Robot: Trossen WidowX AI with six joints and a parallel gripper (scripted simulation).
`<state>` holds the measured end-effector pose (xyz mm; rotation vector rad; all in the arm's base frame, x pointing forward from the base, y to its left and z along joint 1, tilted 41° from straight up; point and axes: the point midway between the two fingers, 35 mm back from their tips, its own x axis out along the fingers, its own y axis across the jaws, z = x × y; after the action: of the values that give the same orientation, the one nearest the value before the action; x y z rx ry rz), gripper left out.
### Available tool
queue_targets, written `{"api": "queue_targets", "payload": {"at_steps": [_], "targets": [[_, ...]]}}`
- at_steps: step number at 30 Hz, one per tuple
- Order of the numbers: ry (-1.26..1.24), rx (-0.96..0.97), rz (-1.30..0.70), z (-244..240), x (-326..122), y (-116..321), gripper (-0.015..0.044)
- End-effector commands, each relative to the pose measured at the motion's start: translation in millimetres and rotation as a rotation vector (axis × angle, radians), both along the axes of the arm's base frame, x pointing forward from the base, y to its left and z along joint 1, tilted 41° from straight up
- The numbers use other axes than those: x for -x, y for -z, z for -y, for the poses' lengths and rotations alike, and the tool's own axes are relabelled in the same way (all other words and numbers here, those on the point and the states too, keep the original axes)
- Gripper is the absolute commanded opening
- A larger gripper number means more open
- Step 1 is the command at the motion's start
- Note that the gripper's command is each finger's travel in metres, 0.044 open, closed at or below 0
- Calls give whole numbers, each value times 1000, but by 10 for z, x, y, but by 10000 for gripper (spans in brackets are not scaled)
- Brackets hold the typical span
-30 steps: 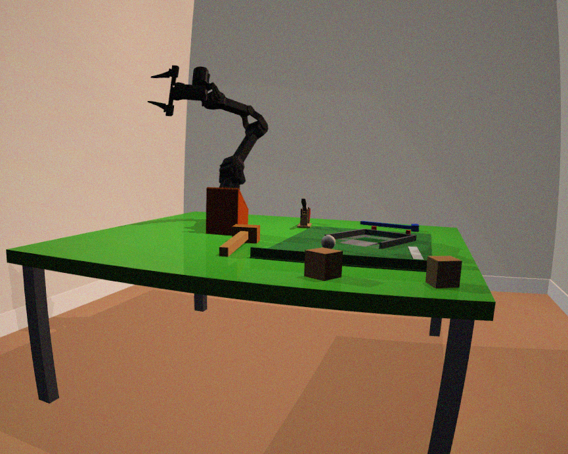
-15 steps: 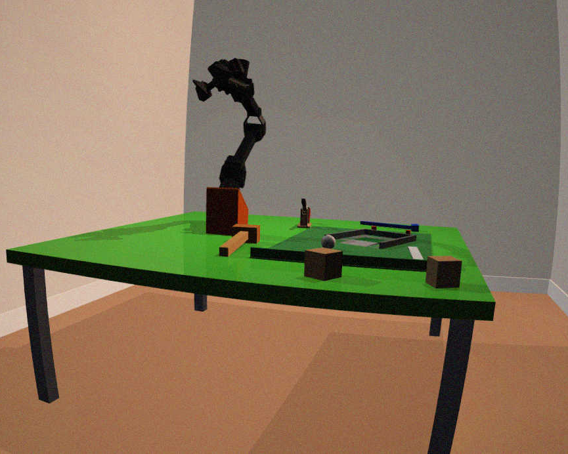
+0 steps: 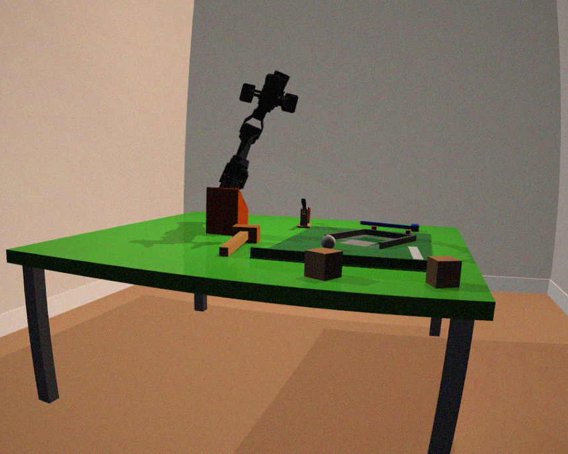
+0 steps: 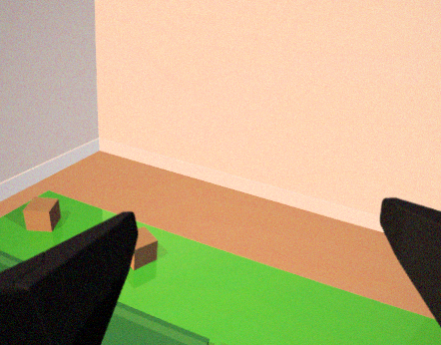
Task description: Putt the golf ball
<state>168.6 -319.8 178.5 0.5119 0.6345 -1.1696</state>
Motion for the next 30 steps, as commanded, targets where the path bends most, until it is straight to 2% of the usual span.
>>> {"api": "queue_targets", "payload": {"at_steps": [1,8,15,21,28,30], "targets": [[-255,-14,-62,-316,-391,-7,440],[-901,-22,-205,-1316,-1093,50,440],[-1572,36,-285,-2507,-1370,44,440],[-2140,131,-274,-3516,-1237,-25,440],[-2770,281,-129,-4520,-705,-185,440],[-2865,308,-88,-4680,-577,-240,440]]}}
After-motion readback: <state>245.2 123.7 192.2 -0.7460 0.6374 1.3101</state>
